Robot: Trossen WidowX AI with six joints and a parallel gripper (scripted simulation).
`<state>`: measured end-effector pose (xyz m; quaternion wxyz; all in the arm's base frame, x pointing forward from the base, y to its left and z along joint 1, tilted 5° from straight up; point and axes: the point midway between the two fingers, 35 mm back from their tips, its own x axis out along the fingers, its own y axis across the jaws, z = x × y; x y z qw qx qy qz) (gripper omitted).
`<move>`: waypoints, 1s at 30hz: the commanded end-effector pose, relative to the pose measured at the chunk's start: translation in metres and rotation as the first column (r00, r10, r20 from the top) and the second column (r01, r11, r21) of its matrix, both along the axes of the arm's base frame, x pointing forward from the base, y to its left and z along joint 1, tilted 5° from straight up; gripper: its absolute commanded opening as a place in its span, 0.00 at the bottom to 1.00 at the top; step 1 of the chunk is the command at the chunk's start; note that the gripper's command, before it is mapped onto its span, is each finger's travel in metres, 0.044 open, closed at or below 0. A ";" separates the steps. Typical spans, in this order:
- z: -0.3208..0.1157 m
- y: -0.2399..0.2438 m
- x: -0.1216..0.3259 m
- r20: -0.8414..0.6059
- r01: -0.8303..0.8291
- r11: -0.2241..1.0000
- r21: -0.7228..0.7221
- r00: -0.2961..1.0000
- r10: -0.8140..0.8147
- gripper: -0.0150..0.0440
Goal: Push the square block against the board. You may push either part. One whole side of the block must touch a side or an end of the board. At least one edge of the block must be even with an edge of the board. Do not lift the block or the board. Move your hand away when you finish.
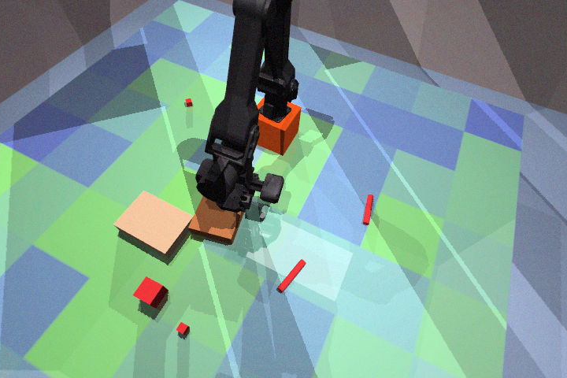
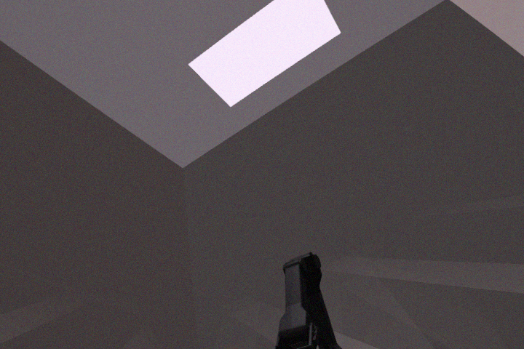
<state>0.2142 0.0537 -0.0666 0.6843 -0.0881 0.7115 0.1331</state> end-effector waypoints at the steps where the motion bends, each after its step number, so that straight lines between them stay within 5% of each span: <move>1: 0.000 0.001 0.005 0.001 0.003 1.000 -0.002 1.000 -0.003 0.25; 30: 0.001 0.001 0.006 0.001 0.003 1.000 -0.002 1.000 -0.003 0.25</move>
